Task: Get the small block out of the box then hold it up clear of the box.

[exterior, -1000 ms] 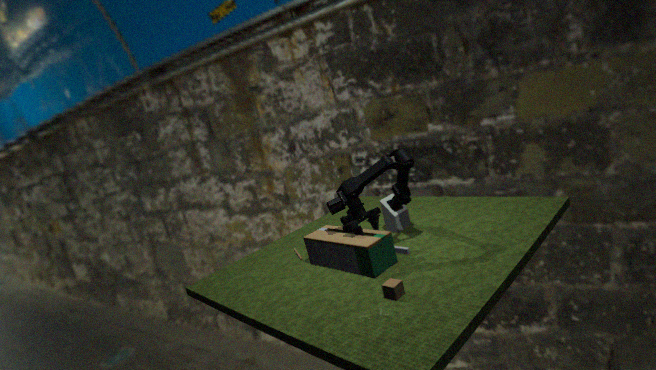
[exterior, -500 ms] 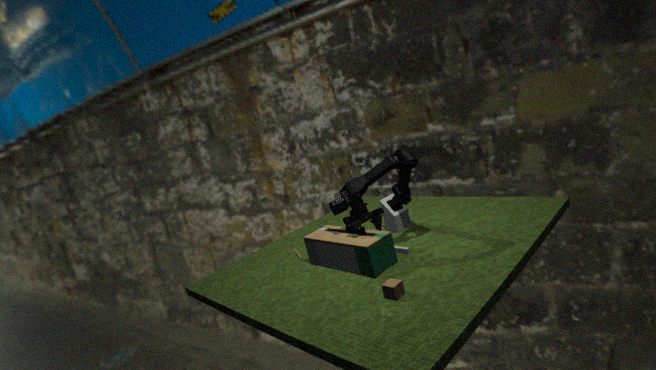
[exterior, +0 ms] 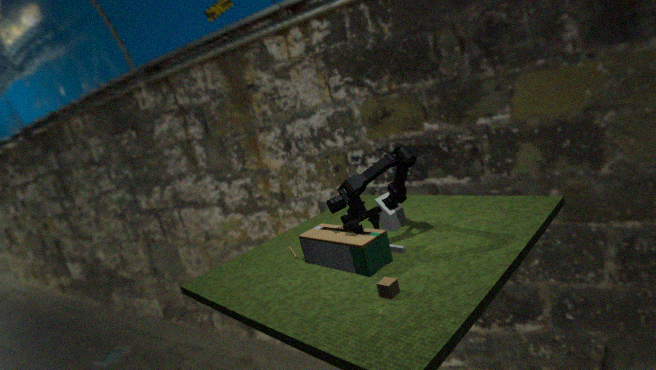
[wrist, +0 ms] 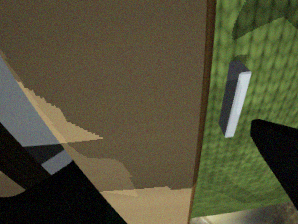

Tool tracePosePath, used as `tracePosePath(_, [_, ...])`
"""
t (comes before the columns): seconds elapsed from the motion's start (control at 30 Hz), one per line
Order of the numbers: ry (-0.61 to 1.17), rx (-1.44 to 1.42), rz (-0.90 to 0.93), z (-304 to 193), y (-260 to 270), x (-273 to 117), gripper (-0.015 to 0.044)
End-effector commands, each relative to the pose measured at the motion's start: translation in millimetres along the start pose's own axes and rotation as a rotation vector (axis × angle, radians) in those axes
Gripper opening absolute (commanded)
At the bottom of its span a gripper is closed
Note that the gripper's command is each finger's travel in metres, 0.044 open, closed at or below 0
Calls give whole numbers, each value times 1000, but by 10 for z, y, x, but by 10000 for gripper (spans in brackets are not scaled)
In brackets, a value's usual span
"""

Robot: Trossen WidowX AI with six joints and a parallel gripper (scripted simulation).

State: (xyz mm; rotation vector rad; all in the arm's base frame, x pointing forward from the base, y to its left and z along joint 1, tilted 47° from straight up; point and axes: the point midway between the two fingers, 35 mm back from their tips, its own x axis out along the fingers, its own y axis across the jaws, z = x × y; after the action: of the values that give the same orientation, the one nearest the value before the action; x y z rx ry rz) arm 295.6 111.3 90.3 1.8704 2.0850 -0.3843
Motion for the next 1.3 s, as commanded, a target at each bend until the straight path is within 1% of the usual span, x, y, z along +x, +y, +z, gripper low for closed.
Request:
tracePosePath(0.0, [4,1,-1,-44,2,24,400])
tracePosePath(0.6, [4,1,-1,-205,4,80,400])
tracePosePath(0.7, [-1,1,0,-228,14,-28,400])
tracePosePath(0.9, [-3,1,-4,-369,2,-492,400])
tracePosePath(1.2, [-1,8,8,-354,12,-476,400])
tracePosePath(1.27, [-10,-74,9,-364,0,-474,348])
